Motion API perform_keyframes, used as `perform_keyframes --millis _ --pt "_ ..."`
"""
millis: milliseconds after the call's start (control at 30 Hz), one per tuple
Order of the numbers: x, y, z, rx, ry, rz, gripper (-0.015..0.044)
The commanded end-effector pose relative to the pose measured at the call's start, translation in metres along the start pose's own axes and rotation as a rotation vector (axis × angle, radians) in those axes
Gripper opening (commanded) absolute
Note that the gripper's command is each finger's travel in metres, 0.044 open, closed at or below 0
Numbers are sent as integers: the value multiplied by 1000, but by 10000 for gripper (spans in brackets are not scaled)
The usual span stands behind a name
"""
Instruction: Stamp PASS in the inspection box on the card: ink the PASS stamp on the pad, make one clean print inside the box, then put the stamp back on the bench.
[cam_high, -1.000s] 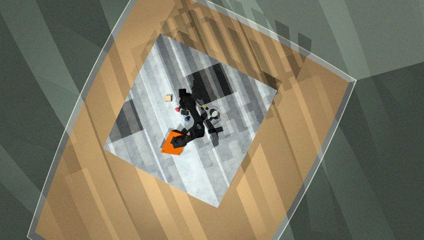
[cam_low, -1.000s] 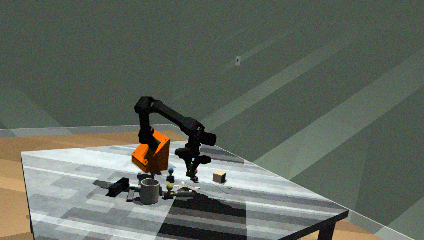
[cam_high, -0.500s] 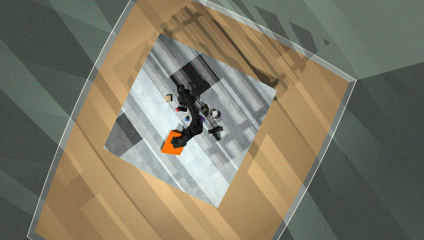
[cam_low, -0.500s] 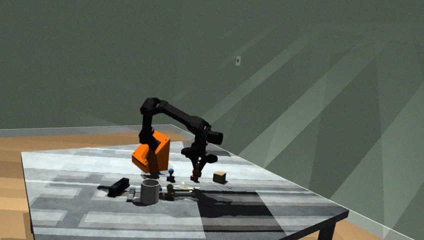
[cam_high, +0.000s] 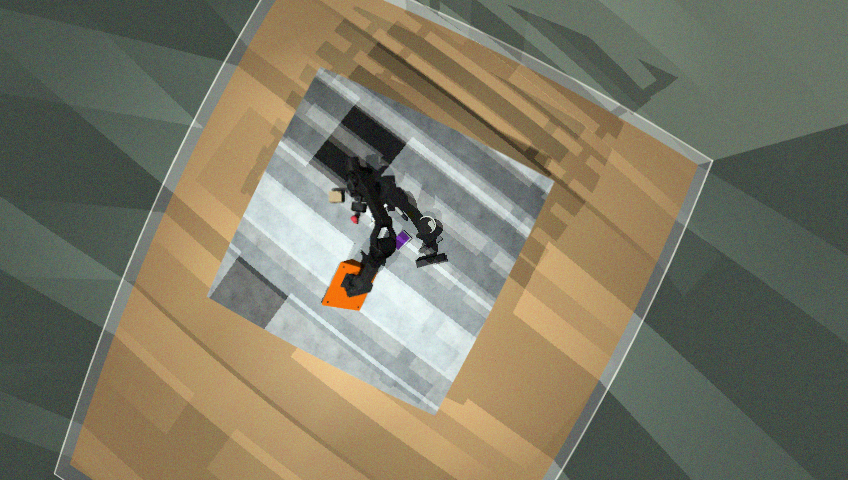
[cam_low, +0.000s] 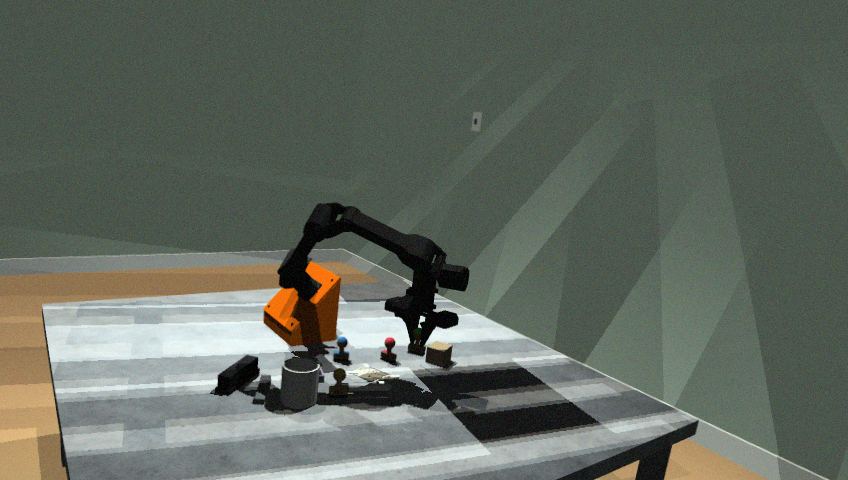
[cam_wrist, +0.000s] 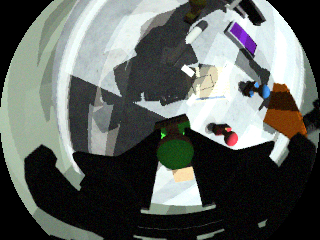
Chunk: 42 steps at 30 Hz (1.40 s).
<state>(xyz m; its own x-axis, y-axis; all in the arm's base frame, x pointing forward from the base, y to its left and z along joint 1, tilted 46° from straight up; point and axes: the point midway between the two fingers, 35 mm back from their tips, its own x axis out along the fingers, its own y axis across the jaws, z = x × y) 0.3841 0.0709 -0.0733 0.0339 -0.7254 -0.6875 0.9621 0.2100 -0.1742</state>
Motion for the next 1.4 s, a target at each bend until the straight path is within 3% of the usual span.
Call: perform_keyframes --millis 0,1367 --pt "1 9 -15 0 4 -1 0" --pt "58 11 -18 0 3 -1 0"
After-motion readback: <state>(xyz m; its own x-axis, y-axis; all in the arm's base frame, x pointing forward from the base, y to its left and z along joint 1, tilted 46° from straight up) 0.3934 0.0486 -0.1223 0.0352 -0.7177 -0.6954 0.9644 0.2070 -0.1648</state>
